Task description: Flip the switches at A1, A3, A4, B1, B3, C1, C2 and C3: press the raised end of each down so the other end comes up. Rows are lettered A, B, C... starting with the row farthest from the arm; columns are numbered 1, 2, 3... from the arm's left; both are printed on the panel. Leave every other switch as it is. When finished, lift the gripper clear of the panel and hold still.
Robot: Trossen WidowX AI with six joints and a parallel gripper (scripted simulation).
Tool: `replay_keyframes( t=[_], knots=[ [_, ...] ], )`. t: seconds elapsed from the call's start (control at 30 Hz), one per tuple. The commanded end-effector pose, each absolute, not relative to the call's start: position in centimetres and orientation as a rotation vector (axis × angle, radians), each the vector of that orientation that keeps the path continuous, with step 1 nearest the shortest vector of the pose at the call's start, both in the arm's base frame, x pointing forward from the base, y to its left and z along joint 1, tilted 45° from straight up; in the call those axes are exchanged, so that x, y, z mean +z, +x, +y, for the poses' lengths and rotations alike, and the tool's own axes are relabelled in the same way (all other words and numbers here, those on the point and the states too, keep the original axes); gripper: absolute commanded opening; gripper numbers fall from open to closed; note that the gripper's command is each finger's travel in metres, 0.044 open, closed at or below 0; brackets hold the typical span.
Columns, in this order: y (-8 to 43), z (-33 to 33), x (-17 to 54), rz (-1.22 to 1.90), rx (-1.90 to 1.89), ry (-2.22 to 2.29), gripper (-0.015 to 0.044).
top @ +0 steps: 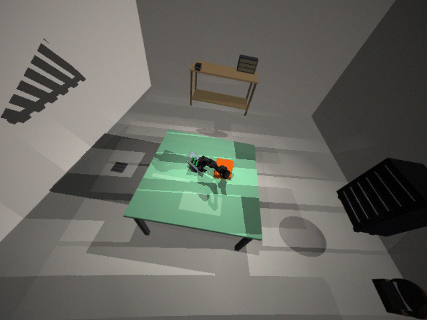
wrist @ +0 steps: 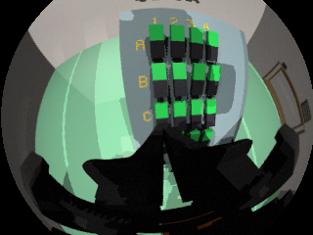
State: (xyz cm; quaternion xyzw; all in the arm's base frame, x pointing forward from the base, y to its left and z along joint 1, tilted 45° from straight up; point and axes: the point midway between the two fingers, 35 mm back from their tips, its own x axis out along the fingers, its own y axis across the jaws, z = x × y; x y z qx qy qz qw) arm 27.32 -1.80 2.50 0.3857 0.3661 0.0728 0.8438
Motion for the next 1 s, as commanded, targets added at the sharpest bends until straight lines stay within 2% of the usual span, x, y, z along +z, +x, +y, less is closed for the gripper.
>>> replay_keyframes(
  t=[0.0,0.8,0.97],
  knots=[
    [27.3,-1.8,2.3,0.778,0.148,0.817,0.0],
    [27.5,-1.6,2.1,0.778,0.148,0.817,0.0],
    [25.5,-3.5,3.8,0.801,0.15,0.806,0.0]
  ],
)
